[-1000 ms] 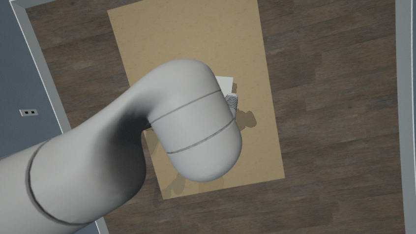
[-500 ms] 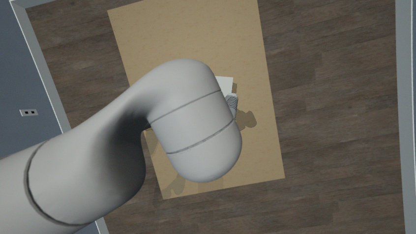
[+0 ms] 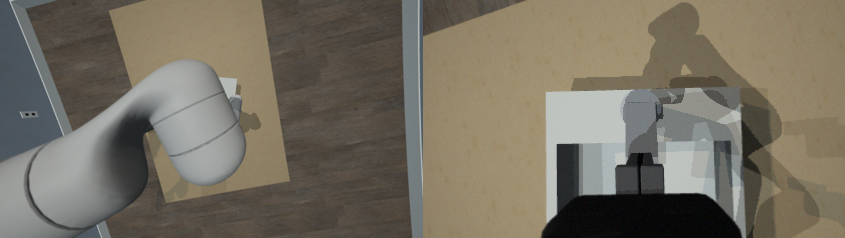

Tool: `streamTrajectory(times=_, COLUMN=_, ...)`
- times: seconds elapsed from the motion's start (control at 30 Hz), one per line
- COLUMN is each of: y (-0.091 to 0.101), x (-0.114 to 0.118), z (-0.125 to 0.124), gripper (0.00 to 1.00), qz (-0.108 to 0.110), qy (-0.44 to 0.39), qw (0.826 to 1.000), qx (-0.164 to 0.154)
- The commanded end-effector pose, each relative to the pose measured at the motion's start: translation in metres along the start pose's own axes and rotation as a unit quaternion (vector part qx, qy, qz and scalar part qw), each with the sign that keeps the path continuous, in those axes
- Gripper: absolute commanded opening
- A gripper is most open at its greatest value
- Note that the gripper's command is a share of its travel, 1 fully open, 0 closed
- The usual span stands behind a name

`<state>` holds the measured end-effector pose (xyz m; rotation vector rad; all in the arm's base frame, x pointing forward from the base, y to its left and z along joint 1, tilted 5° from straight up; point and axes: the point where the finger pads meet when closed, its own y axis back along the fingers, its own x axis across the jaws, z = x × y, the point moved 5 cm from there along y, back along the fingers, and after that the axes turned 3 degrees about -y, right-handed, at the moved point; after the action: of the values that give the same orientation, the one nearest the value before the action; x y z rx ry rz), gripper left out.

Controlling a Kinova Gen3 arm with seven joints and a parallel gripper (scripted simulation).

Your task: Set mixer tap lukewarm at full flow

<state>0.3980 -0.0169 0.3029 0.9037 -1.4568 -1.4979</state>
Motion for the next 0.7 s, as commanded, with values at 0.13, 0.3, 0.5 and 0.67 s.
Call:
streamTrajectory(times=0.13, y=0.0006, x=-0.0001, z=-0.0002, gripper=0.00, qz=0.000, qy=0.000, qw=1.000, qx=0.001)
streamTrajectory(times=0.3, y=0.0006, x=-0.0002, z=-0.0002, gripper=0.00, qz=0.000, qy=0.001, qw=1.000, qx=0.001)
streamTrajectory(times=0.5, y=0.0006, x=-0.0003, z=-0.0002, gripper=0.00, qz=0.000, qy=0.003, qw=1.000, qx=0.001)
streamTrajectory(times=0.67, y=0.0005, x=-0.0008, z=-0.0004, gripper=0.00, qz=0.000, qy=0.012, qw=1.000, qx=0.001)
